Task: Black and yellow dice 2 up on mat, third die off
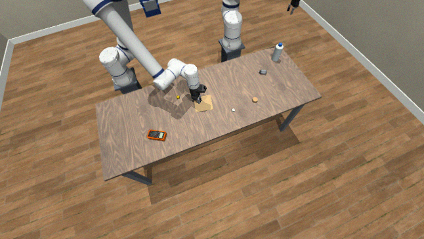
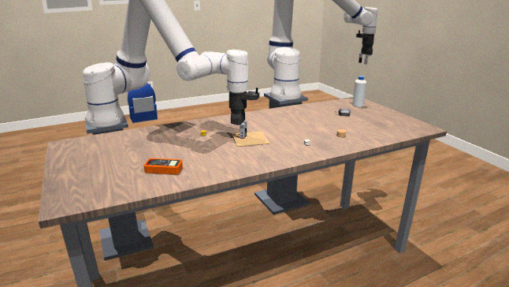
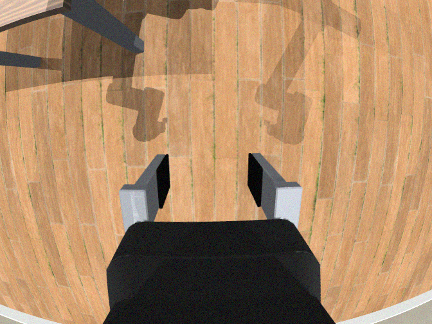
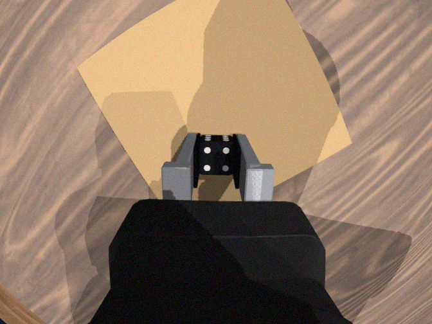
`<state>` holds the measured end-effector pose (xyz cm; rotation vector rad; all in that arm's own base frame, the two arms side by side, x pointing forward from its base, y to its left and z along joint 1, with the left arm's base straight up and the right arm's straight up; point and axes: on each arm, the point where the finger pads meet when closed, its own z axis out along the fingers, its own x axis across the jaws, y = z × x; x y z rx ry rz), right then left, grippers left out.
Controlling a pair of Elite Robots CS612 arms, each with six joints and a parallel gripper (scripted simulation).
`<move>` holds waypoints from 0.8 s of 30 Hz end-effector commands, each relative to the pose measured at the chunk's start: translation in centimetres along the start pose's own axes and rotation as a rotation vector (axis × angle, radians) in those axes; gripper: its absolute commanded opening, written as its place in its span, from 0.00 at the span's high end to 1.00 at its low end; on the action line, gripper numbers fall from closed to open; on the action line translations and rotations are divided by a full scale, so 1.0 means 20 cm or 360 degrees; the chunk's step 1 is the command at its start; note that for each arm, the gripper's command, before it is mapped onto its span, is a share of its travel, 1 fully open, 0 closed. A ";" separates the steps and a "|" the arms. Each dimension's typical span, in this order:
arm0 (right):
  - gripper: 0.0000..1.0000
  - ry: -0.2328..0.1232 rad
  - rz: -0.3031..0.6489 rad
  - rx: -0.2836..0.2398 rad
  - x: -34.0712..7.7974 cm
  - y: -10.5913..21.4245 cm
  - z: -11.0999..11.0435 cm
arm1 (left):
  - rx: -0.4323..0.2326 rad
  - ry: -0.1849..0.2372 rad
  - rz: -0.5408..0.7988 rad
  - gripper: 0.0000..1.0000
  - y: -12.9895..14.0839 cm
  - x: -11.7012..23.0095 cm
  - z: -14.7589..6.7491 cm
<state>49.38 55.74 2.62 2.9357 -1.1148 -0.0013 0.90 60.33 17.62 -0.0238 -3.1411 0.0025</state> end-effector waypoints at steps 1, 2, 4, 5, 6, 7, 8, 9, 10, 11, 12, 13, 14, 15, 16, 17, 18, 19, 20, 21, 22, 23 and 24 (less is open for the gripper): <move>0.60 0.0000 0.0000 0.0003 0.00 0.00 0.00 | -0.0002 -0.0001 0.0000 0.00 0.00 0.00 0.00; 0.60 0.0000 0.0000 0.0003 0.00 0.00 0.00 | -0.0002 -0.0001 0.0000 0.00 0.00 0.00 0.00; 0.60 0.0000 0.0000 0.0003 0.00 0.00 0.01 | -0.0002 -0.0001 0.0000 0.00 0.00 0.00 0.00; 0.60 0.0000 0.0000 0.0003 0.00 0.00 0.01 | -0.0002 -0.0001 0.0000 0.00 0.00 0.00 0.00; 0.60 0.0000 0.0000 0.0003 0.00 0.00 0.01 | -0.0002 -0.0001 0.0000 0.00 0.00 0.00 0.00; 0.60 0.0000 0.0000 0.0003 0.00 0.00 0.01 | -0.0002 -0.0001 0.0000 0.00 0.00 0.00 0.00; 0.60 0.0000 0.0000 0.0003 0.00 0.00 0.01 | -0.0002 -0.0001 0.0000 0.00 0.00 0.00 0.00; 0.60 0.0000 0.0000 0.0003 0.00 0.00 0.01 | -0.0002 -0.0001 0.0000 0.00 0.00 0.00 0.00; 0.60 0.0000 0.0000 0.0003 0.00 0.00 0.01 | -0.0002 -0.0001 0.0000 0.00 0.00 0.00 0.00; 0.60 0.0000 0.0000 0.0003 0.00 0.00 0.01 | -0.0002 -0.0001 0.0000 0.00 0.00 0.00 0.00; 0.60 0.0000 0.0000 0.0003 0.00 0.00 0.01 | -0.0002 -0.0001 0.0000 0.00 0.00 0.00 0.00; 0.60 0.0000 0.0000 0.0003 0.00 0.00 0.01 | -0.0002 -0.0001 0.0000 0.00 0.00 0.00 0.00; 0.60 0.0000 0.0000 0.0003 0.00 0.00 0.01 | -0.0002 -0.0001 0.0000 0.00 0.00 0.00 0.00; 0.60 0.0000 0.0000 0.0003 0.00 0.00 0.01 | -0.0002 -0.0001 0.0000 0.00 0.00 0.00 0.00; 0.60 0.0000 0.0000 0.0003 0.00 0.00 0.01 | -0.0002 -0.0001 0.0000 0.00 0.00 0.00 0.00; 0.60 0.0000 0.0000 0.0003 0.00 0.00 0.01 | -0.0002 -0.0001 0.0000 0.00 0.00 0.00 0.00; 0.60 0.0000 0.0000 0.0003 0.00 0.00 0.01 | -0.0002 -0.0001 0.0000 0.00 0.00 0.00 0.00; 0.60 0.0000 0.0000 0.0003 0.00 0.00 0.01 | -0.0002 -0.0001 0.0000 0.00 0.00 0.00 0.00; 0.60 0.0000 0.0000 0.0003 0.00 0.00 0.01 | -0.0002 -0.0001 0.0000 0.00 0.00 0.00 0.00; 0.60 0.0000 0.0000 0.0003 0.00 0.00 0.01 | -0.0002 -0.0001 0.0000 0.00 0.00 0.00 0.00; 0.60 0.0000 0.0000 0.0003 0.00 0.00 0.01 | -0.0002 -0.0001 0.0000 0.00 0.00 0.00 0.00; 0.60 0.0000 0.0000 0.0003 0.00 0.00 0.01 | -0.0002 -0.0001 0.0000 0.00 0.00 0.00 0.00; 0.60 0.0000 0.0000 0.0003 0.00 0.00 0.01 | -0.0002 -0.0001 0.0000 0.00 0.00 0.00 0.00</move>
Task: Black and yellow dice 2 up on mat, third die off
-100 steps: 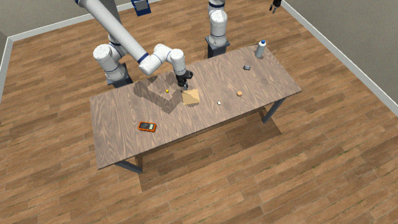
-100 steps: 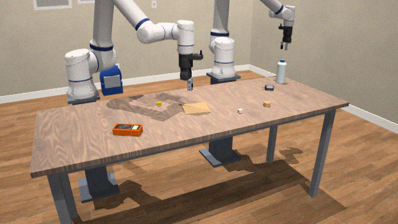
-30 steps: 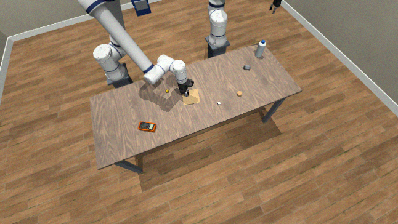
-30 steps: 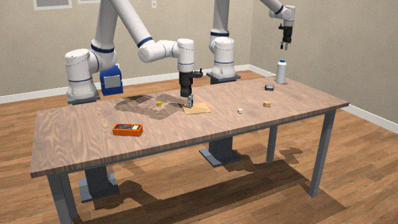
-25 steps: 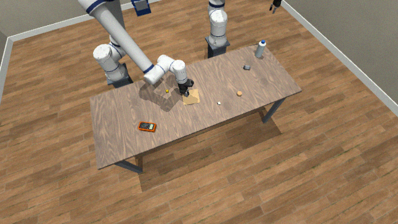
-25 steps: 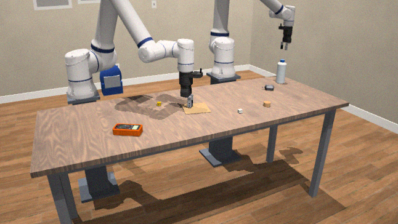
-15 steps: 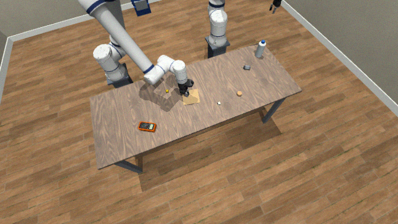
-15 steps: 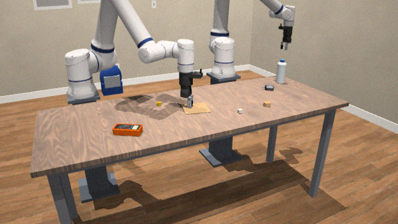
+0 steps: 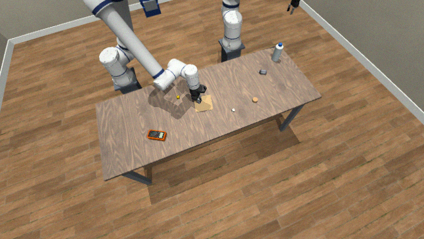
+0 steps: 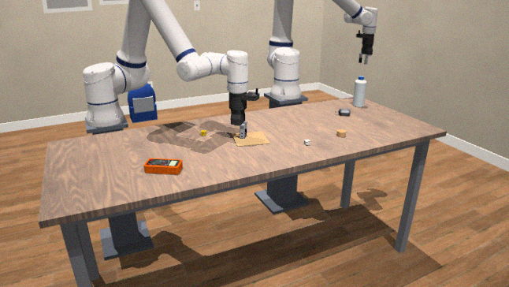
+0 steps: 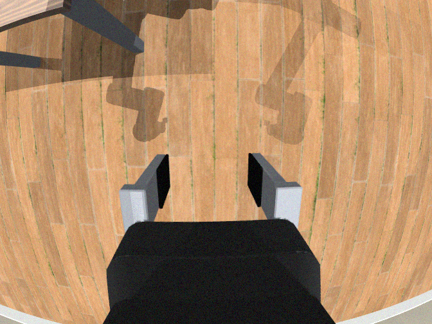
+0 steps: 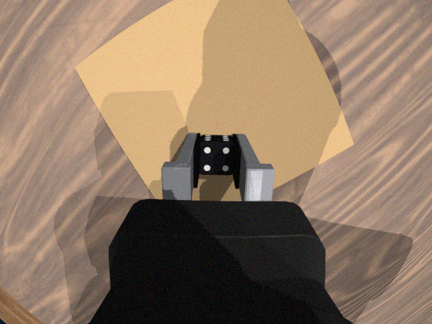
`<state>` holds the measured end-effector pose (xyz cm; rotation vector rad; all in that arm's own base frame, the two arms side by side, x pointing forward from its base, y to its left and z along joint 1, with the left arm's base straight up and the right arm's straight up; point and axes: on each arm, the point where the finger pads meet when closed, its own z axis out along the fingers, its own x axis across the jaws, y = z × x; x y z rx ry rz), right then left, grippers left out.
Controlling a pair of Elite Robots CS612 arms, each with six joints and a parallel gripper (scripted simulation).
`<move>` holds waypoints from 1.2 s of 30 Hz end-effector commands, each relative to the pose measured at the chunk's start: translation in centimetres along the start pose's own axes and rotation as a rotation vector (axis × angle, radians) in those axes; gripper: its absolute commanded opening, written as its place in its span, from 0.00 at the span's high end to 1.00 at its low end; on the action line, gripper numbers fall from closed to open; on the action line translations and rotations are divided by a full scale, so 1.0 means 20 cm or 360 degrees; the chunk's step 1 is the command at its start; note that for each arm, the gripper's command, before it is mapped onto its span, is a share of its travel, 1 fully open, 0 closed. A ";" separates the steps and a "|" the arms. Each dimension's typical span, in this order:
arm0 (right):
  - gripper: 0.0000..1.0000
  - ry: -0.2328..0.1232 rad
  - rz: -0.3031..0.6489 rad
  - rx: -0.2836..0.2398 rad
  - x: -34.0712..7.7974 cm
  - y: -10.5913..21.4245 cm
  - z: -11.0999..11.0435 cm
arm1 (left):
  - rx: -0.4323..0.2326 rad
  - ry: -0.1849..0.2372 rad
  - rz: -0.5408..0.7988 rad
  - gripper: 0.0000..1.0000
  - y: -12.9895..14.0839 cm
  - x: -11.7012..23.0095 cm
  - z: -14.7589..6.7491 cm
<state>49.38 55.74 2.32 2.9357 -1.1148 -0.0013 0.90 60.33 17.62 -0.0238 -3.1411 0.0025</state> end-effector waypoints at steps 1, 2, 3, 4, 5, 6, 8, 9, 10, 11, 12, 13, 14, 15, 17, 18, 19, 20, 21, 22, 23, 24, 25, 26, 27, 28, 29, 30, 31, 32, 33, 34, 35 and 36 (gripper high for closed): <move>0.60 0.0000 0.0000 0.0003 0.00 0.00 0.00 | -0.0002 -0.0001 0.0000 0.00 0.00 0.00 0.00; 0.60 0.0000 0.0000 0.0003 0.00 0.00 0.00 | -0.0002 -0.0001 0.0000 0.00 0.00 0.00 0.00; 0.60 0.0000 0.0000 0.0003 0.00 0.00 0.00 | -0.0002 -0.0001 0.0000 0.00 0.00 0.00 0.00; 0.60 0.0000 0.0000 0.0003 0.00 0.00 0.00 | -0.0002 -0.0001 0.0000 0.00 0.00 0.00 0.00; 0.60 0.0000 0.0000 0.0003 0.00 0.00 0.00 | -0.0002 -0.0001 0.0000 0.00 0.00 0.00 0.00; 0.60 0.0000 0.0000 0.0003 0.00 0.00 0.00 | -0.0002 -0.0001 0.0000 0.00 0.00 0.00 0.00; 0.60 0.0000 0.0000 0.0003 0.00 0.00 0.00 | -0.0002 -0.0001 0.0000 0.00 0.00 0.00 0.00; 0.60 0.0000 0.0000 0.0003 0.00 0.00 0.00 | -0.0002 -0.0001 0.0000 0.00 0.00 0.00 0.00; 0.60 0.0000 0.0000 0.0003 0.00 0.00 0.00 | -0.0002 -0.0001 0.0000 0.00 0.00 0.00 0.00; 0.60 0.0000 0.0000 0.0003 0.00 0.00 0.00 | -0.0002 -0.0001 0.0000 0.00 0.00 0.00 0.00; 0.60 0.0000 0.0000 0.0003 0.00 0.00 0.00 | -0.0002 -0.0001 0.0000 0.00 0.00 0.00 0.00; 0.60 0.0000 0.0000 0.0003 0.00 0.00 0.00 | -0.0002 -0.0001 0.0000 0.00 0.00 0.00 0.00; 0.60 0.0000 0.0000 0.0003 0.00 0.00 0.00 | -0.0002 -0.0001 0.0000 0.00 0.00 0.00 0.00; 0.60 0.0000 0.0000 0.0003 0.00 0.00 0.00 | -0.0002 -0.0001 0.0000 0.00 0.00 0.00 0.00; 0.60 0.0000 0.0000 0.0003 0.00 0.00 0.00 | -0.0002 -0.0001 0.0000 0.00 0.00 0.00 0.00; 0.60 0.0000 0.0000 0.0003 0.00 0.00 0.00 | -0.0002 -0.0001 0.0000 0.00 0.00 0.00 0.00; 0.60 0.0000 0.0000 0.0003 0.00 0.00 0.00 | -0.0002 -0.0001 0.0000 0.00 0.00 0.00 0.00; 0.60 0.0000 0.0000 0.0003 0.00 0.00 0.00 | -0.0002 -0.0001 0.0000 0.00 0.00 0.00 0.00; 0.60 0.0000 0.0000 0.0003 0.00 0.00 0.00 | -0.0002 -0.0001 0.0000 0.00 0.00 0.00 0.00; 0.60 0.0000 0.0000 0.0003 0.00 0.00 0.00 | -0.0002 -0.0001 0.0000 0.00 0.00 0.00 0.00; 0.60 0.0000 0.0000 0.0003 0.00 0.00 0.00 | -0.0002 -0.0001 0.0000 0.00 0.00 0.00 0.00; 0.60 0.0000 0.0000 0.0003 0.00 0.00 0.00 | -0.0002 -0.0001 0.0000 0.00 0.00 0.00 0.00; 0.60 0.0000 0.0000 0.0003 0.00 0.00 0.00 | -0.0002 -0.0001 0.0000 0.00 0.00 0.00 0.00; 0.54 0.0000 0.0000 0.0003 0.00 0.00 0.00 | -0.0002 -0.0001 0.0000 0.00 0.00 0.00 0.00; 0.54 0.0000 0.0000 0.0003 0.00 0.00 0.00 | -0.0002 -0.0001 0.0000 0.00 0.00 0.00 0.00; 0.54 0.0000 0.0000 0.0003 0.00 0.00 0.00 | -0.0002 -0.0001 0.0000 0.00 0.00 0.00 0.00; 0.48 0.0000 0.0000 0.0003 0.00 0.00 0.00 | -0.0002 -0.0001 0.0000 0.00 0.00 0.00 0.00; 0.48 0.0000 0.0000 0.0003 0.00 0.00 0.00 | -0.0002 -0.0001 0.0000 0.00 0.00 0.00 0.00; 0.48 0.0000 0.0000 0.0003 0.00 0.00 0.00 | -0.0002 -0.0001 0.0000 0.00 0.00 0.00 0.00; 0.42 0.0000 0.0000 0.0003 0.00 0.00 0.00 | -0.0002 -0.0001 0.0000 0.00 0.00 0.00 0.00; 0.42 0.0000 0.0000 0.0003 0.00 0.00 0.00 | -0.0002 -0.0001 0.0000 0.00 0.00 0.00 0.00; 0.42 0.0000 0.0000 0.0003 0.00 0.00 0.00 | -0.0002 -0.0001 0.0000 0.00 0.00 0.00 0.00; 0.36 0.0000 0.0000 0.0003 0.00 0.00 0.00 | -0.0002 -0.0001 0.0000 0.00 0.00 0.00 0.00; 0.36 0.0000 0.0000 0.0003 0.00 0.00 0.00 | -0.0002 -0.0001 0.0000 0.00 0.00 0.00 0.00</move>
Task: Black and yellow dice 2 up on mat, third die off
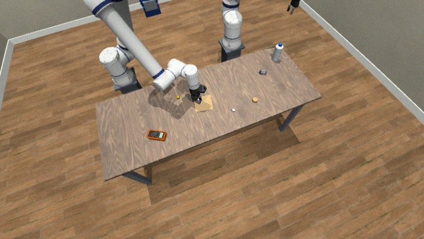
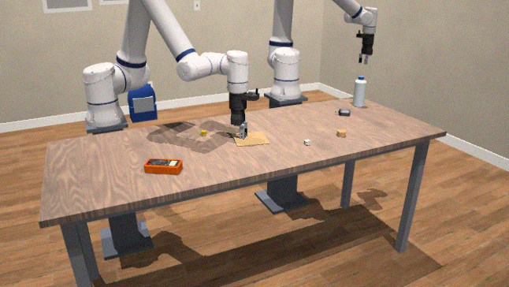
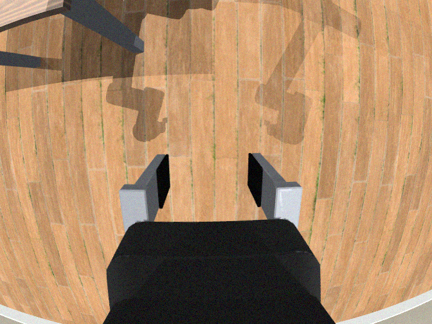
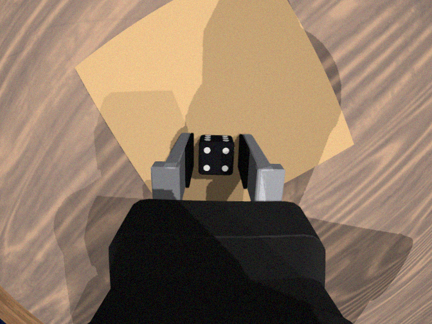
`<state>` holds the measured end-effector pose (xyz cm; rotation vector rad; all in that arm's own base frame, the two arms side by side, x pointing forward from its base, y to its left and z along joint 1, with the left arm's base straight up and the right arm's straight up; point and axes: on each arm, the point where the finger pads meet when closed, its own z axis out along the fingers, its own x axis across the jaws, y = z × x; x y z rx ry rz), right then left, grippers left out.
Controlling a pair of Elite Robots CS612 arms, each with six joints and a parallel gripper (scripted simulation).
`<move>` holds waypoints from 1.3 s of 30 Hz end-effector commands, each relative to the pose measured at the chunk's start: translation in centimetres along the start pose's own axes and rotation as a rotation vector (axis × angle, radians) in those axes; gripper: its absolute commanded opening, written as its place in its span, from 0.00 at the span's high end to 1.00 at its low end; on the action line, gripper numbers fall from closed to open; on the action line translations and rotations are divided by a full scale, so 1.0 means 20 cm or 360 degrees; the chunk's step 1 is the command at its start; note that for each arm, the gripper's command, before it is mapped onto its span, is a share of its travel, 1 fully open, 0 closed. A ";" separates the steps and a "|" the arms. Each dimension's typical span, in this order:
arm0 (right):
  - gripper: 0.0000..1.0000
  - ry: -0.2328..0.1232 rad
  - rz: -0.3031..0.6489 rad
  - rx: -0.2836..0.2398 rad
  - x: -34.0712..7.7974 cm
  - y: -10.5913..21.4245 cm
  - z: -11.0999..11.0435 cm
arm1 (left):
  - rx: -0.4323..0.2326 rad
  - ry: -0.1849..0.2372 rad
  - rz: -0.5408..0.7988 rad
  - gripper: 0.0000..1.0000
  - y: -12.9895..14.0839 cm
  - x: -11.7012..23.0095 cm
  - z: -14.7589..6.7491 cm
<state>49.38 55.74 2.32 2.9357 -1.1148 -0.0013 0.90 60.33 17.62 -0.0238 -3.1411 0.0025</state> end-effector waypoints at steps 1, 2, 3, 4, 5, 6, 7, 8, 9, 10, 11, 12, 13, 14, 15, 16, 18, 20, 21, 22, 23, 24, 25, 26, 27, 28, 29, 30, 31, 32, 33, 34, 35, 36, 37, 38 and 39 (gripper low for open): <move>0.36 0.0000 0.0000 0.0003 0.00 0.00 0.00 | -0.0002 -0.0001 0.0000 0.00 0.00 0.00 0.00; 0.30 0.0000 0.0000 0.0003 0.00 0.00 0.00 | -0.0002 -0.0001 0.0000 0.00 0.00 0.00 0.00; 0.30 0.0000 0.0000 0.0003 0.00 0.00 0.00 | -0.0002 -0.0001 0.0000 0.00 0.00 0.00 0.00; 0.30 0.0000 0.0000 0.0003 0.00 0.00 0.00 | -0.0002 -0.0001 0.0000 0.00 0.00 0.00 0.00; 0.30 0.0000 0.0000 0.0003 0.00 0.00 0.00 | -0.0002 -0.0001 0.0000 0.00 0.00 0.00 0.00; 0.30 0.0000 0.0000 0.0003 0.00 0.00 0.00 | -0.0002 -0.0001 0.0000 0.00 0.00 0.00 0.00; 0.30 0.0000 0.0000 0.0003 0.00 0.00 0.00 | -0.0002 -0.0001 0.0000 0.00 0.00 0.00 0.00; 0.30 0.0000 0.0000 0.0003 0.00 0.00 0.00 | -0.0002 -0.0001 0.0000 0.00 0.00 0.00 0.00; 0.30 0.0000 0.0000 0.0003 0.00 0.00 0.00 | -0.0002 -0.0001 0.0000 0.00 0.00 0.00 0.00; 0.30 0.0000 0.0000 0.0003 0.00 0.00 0.00 | -0.0002 -0.0001 0.0000 0.00 0.00 0.00 0.00; 0.30 0.0000 0.0000 0.0003 0.00 0.00 0.00 | -0.0002 -0.0001 0.0000 0.00 0.00 0.00 0.00; 0.30 0.0000 0.0000 0.0003 0.00 0.00 0.00 | -0.0002 -0.0001 0.0000 0.00 0.00 0.00 0.00; 0.30 0.0000 0.0000 0.0003 0.00 0.00 0.00 | -0.0002 -0.0001 0.0000 0.00 0.00 0.00 0.00; 0.30 0.0000 0.0000 0.0003 0.00 0.00 -0.01 | -0.0002 -0.0001 0.0000 0.00 0.00 0.00 0.00; 0.30 0.0000 0.0000 0.0003 0.00 0.00 -0.01 | -0.0002 -0.0001 0.0000 0.00 0.00 0.00 0.00; 0.30 0.0000 0.0000 0.0003 0.00 0.00 -0.01 | -0.0002 -0.0001 0.0000 0.00 0.00 0.00 0.00; 0.30 0.0000 0.0000 0.0003 0.00 0.00 -0.03 | -0.0002 -0.0001 0.0000 0.00 0.00 0.00 0.00; 0.30 0.0000 0.0000 0.0003 0.00 0.00 -0.06 | -0.0002 -0.0001 0.0000 0.00 0.00 0.00 0.00; 0.30 0.0000 0.0000 0.0003 0.00 0.00 -0.07 | -0.0002 -0.0001 0.0000 0.00 0.00 0.00 0.00; 0.30 0.0000 0.0000 0.0003 0.00 0.00 -0.07 | -0.0002 -0.0001 0.0000 0.00 0.00 0.00 0.00; 0.30 0.0000 0.0000 0.0003 0.00 0.00 -0.07 | -0.0002 -0.0001 0.0000 0.00 0.00 0.00 0.00; 0.30 0.0000 0.0000 0.0003 0.00 0.00 -0.09 | -0.0002 -0.0001 0.0000 0.00 0.00 0.00 0.00; 0.30 0.0000 0.0000 0.0003 0.00 0.00 -0.11 | -0.0002 -0.0001 0.0000 0.00 0.00 0.00 0.00; 0.30 0.0000 0.0000 0.0003 0.00 0.00 -0.14 | -0.0002 -0.0001 0.0000 0.00 0.00 0.00 0.00; 0.30 0.0000 0.0000 0.0003 0.00 0.00 -0.16 | -0.0002 -0.0001 0.0000 0.00 0.00 0.00 0.00; 0.30 0.0000 0.0000 0.0003 0.00 0.00 -0.19 | -0.0002 -0.0001 0.0000 0.00 0.00 0.00 0.00; 0.30 0.0000 0.0000 0.0003 0.00 0.00 -0.22 | -0.0002 -0.0001 0.0000 0.00 0.00 0.00 0.00; 0.30 0.0000 0.0000 0.0003 0.00 0.00 -0.25 | -0.0002 -0.0001 0.0000 0.00 0.00 0.00 0.00; 0.30 0.0000 0.0000 0.0003 0.00 0.00 -0.28 | -0.0002 -0.0001 0.0000 0.00 0.00 0.00 0.00; 0.30 0.0000 0.0000 0.0003 0.00 0.00 -0.30 | -0.0002 -0.0001 0.0000 0.00 0.00 0.00 0.00; 0.30 0.0000 0.0000 0.0003 0.00 0.00 -0.33 | -0.0002 -0.0001 0.0000 0.00 0.00 0.00 0.00; 0.30 0.0000 0.0000 0.0003 0.00 0.00 -0.35 | -0.0002 -0.0001 0.0000 0.00 0.00 0.00 0.00; 0.30 0.0000 0.0000 0.0003 0.00 0.00 -0.38 | -0.0002 -0.0001 0.0000 0.00 0.00 0.00 0.00; 0.30 0.0000 0.0000 0.0003 0.00 0.00 -0.40 | -0.0002 -0.0001 0.0000 0.00 0.00 0.00 0.00; 0.30 0.0000 0.0000 0.0003 0.00 0.00 -0.41 | -0.0002 -0.0001 0.0000 0.00 0.00 0.00 0.00; 0.30 0.0000 0.0000 0.0003 0.00 0.00 -0.43 | -0.0002 -0.0001 0.0000 0.00 0.00 0.00 0.00; 0.30 0.0000 0.0000 0.0003 0.00 0.00 -0.43 | -0.0002 -0.0001 0.0000 0.00 0.00 0.00 0.00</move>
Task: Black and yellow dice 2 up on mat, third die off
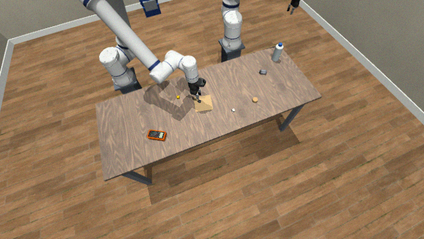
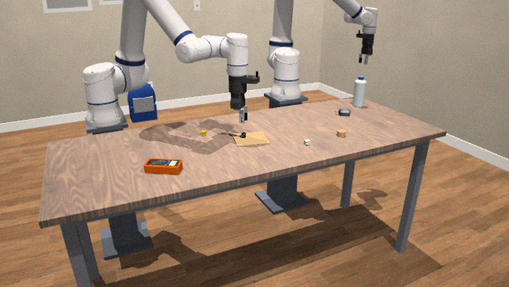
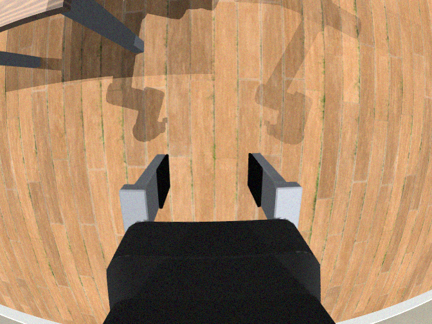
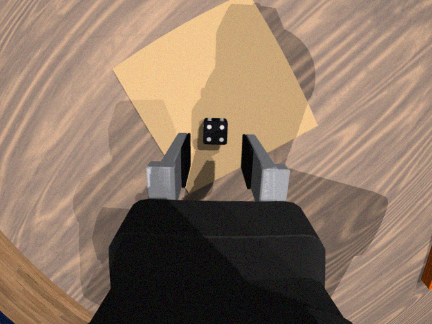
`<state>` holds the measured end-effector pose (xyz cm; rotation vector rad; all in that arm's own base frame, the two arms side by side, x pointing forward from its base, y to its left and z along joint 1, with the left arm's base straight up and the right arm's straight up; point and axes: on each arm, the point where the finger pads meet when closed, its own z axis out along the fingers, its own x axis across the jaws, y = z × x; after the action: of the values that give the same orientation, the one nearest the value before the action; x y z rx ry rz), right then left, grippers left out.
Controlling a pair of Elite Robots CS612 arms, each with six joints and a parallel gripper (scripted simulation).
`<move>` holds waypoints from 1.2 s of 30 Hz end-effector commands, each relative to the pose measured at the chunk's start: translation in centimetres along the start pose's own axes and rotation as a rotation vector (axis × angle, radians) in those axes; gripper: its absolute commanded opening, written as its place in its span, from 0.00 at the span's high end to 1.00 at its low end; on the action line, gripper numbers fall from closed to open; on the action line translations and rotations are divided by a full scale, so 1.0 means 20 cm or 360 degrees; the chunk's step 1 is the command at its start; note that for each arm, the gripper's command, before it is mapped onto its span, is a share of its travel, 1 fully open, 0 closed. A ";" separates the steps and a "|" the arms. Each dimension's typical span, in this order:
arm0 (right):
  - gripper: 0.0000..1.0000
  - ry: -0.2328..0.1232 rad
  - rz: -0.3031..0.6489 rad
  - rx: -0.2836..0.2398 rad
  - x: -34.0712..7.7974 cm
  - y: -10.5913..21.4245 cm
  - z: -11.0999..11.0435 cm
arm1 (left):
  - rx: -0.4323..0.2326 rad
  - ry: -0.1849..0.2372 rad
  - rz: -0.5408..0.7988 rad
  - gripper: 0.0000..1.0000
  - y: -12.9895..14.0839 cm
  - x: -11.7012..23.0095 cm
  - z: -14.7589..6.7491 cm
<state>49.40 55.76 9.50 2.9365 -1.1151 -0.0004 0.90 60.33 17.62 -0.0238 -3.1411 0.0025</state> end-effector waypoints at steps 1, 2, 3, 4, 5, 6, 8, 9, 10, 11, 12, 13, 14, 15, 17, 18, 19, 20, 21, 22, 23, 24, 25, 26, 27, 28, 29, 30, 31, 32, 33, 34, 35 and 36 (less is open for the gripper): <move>0.30 0.0000 0.0000 0.0001 0.00 0.00 -0.07 | -0.0002 -0.0001 0.0000 0.00 0.00 0.00 0.00; 0.30 0.0000 0.0000 0.0001 0.00 0.00 -0.08 | -0.0002 -0.0001 0.0000 0.00 0.00 0.00 0.00; 0.30 0.0000 0.0000 0.0001 0.00 0.00 -0.09 | -0.0002 -0.0001 0.0000 0.00 0.00 0.00 0.00; 0.30 0.0000 0.0000 0.0001 0.00 0.00 -0.09 | -0.0002 -0.0001 0.0000 0.00 0.00 0.00 0.00; 0.30 0.0000 0.0000 0.0001 0.00 0.00 -0.09 | -0.0002 -0.0001 0.0000 0.00 0.00 0.00 0.00; 0.30 0.0000 0.0000 0.0001 0.00 0.00 -0.10 | -0.0002 -0.0001 0.0000 0.00 0.00 0.00 0.00; 0.00 0.0000 0.0000 0.0001 0.00 0.00 -0.10 | -0.0002 -0.0001 0.0000 0.00 0.00 0.00 0.00; 0.00 0.0000 0.0000 0.0001 0.00 0.00 -0.10 | -0.0002 -0.0001 0.0000 0.00 0.00 0.00 0.00; 0.00 0.0000 0.0000 0.0001 0.00 0.00 -0.10 | -0.0002 -0.0001 0.0000 0.00 0.00 0.00 0.00; 0.00 0.0000 0.0000 0.0001 0.00 0.00 -0.10 | -0.0002 -0.0001 0.0000 0.00 0.00 0.00 0.00; 0.00 0.0000 0.0000 0.0001 0.00 0.00 -0.10 | -0.0002 -0.0001 0.0000 0.00 0.00 0.00 0.00; 0.00 0.0000 0.0000 0.0001 0.00 0.00 -0.10 | -0.0002 -0.0001 0.0000 0.00 0.00 0.00 0.00; 0.00 0.0000 0.0000 0.0001 0.00 0.00 -0.10 | -0.0002 -0.0001 0.0000 0.00 0.00 0.00 0.00; 0.00 0.0000 0.0000 0.0001 0.00 0.00 -0.10 | -0.0002 -0.0001 0.0000 0.00 0.00 0.00 0.00; 0.00 0.0000 0.0000 0.0001 0.00 0.00 -0.10 | -0.0002 -0.0001 0.0000 0.00 0.00 0.00 0.00; 0.00 0.0000 0.0000 0.0001 0.00 0.00 -0.10 | -0.0002 -0.0001 0.0000 0.00 0.00 0.00 0.00; 0.00 0.0000 0.0000 0.0001 0.00 0.00 -0.10 | -0.0002 -0.0001 0.0000 0.00 0.00 0.00 0.00; 0.00 0.0000 0.0000 0.0001 0.00 0.00 -0.10 | -0.0002 -0.0001 0.0000 0.00 0.00 0.00 0.00; 0.00 0.0000 0.0000 0.0001 0.00 0.00 -0.10 | -0.0002 -0.0001 0.0000 0.00 0.00 0.00 0.00; 0.00 0.0000 0.0000 0.0001 0.00 0.00 -0.10 | -0.0002 -0.0001 0.0000 0.00 0.00 0.00 0.00; 0.00 0.0000 0.0000 0.0001 0.00 0.00 -0.10 | -0.0002 -0.0001 0.0000 0.00 0.00 0.00 0.00; 0.00 0.0000 0.0000 0.0001 0.00 0.00 -0.10 | -0.0002 -0.0001 0.0000 0.00 0.00 0.00 0.00; 0.00 0.0000 0.0000 0.0001 0.00 0.00 -0.10 | -0.0002 -0.0001 0.0000 0.00 0.00 0.00 0.00; 0.00 0.0000 0.0000 0.0001 0.00 0.00 -0.10 | -0.0002 -0.0001 0.0000 0.00 0.00 0.00 0.00; 0.00 0.0000 0.0000 0.0001 0.00 0.00 -0.10 | -0.0002 -0.0001 0.0000 0.00 0.00 0.00 0.00; 0.00 0.0000 0.0000 0.0001 0.00 0.00 -0.10 | -0.0002 -0.0001 0.0000 0.00 0.00 0.00 0.00; 0.00 0.0000 -0.0001 0.0001 0.00 0.00 -0.10 | -0.0002 -0.0001 0.0000 0.00 0.00 0.00 0.00; 0.00 0.0000 -0.0002 0.0001 0.00 0.00 -0.10 | -0.0002 -0.0001 0.0000 0.00 0.00 0.00 0.00; 0.00 0.0000 -0.0005 0.0001 0.00 0.00 -0.10 | -0.0002 -0.0001 0.0000 0.00 0.00 0.00 0.00; 0.00 0.0000 -0.0009 0.0001 0.00 0.00 -0.09 | -0.0002 -0.0001 0.0000 0.00 0.00 0.00 0.00; 0.00 0.0000 -0.0016 0.0001 0.00 0.00 -0.09 | -0.0002 -0.0001 0.0000 0.00 0.00 0.00 0.00; 0.00 0.0000 -0.0016 0.0001 0.00 0.00 -0.09 | -0.0002 -0.0001 0.0000 0.00 0.00 0.00 0.00; 0.00 0.0000 -0.0016 0.0001 0.00 0.00 -0.09 | -0.0002 -0.0001 0.0000 0.00 0.00 0.00 0.00; 0.00 0.0000 -0.0024 0.0001 0.00 0.00 -0.09 | -0.0002 -0.0001 0.0000 0.00 0.00 0.00 0.00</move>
<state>49.38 55.75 11.32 2.9394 -1.1050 -0.0013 0.90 60.33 17.62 -0.0238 -3.1411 0.0025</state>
